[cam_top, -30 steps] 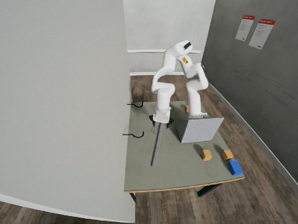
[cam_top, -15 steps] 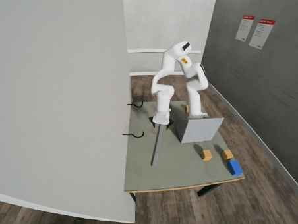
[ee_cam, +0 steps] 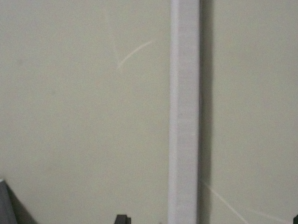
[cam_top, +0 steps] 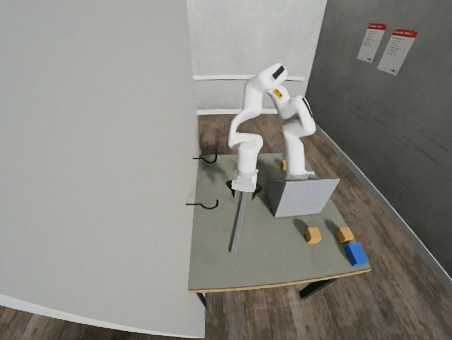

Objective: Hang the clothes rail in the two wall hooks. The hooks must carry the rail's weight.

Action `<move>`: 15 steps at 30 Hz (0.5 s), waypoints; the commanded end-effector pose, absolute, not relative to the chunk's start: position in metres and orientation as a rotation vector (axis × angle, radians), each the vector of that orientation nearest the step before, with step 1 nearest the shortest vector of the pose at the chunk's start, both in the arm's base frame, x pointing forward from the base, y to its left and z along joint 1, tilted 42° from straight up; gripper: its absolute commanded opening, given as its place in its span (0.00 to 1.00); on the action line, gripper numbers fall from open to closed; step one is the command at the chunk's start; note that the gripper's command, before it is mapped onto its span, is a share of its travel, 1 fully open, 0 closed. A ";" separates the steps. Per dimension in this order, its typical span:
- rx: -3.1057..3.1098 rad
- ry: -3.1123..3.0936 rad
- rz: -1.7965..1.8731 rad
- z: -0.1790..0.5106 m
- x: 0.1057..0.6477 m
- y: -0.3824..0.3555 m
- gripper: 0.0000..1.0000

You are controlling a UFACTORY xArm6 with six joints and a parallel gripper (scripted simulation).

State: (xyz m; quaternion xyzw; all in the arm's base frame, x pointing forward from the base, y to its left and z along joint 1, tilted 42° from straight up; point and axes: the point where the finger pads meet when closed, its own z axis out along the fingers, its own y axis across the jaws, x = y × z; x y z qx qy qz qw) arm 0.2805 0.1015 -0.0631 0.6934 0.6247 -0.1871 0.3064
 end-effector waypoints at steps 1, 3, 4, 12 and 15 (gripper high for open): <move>1.835 1.654 -0.490 -0.069 0.283 0.097 1.00; 1.835 1.654 -0.490 -0.069 0.283 0.097 1.00; 1.835 1.654 -0.490 -0.070 0.283 0.096 1.00; 1.835 1.654 -0.490 -0.080 0.285 0.087 1.00; 1.835 1.654 -0.490 -0.084 0.285 0.084 1.00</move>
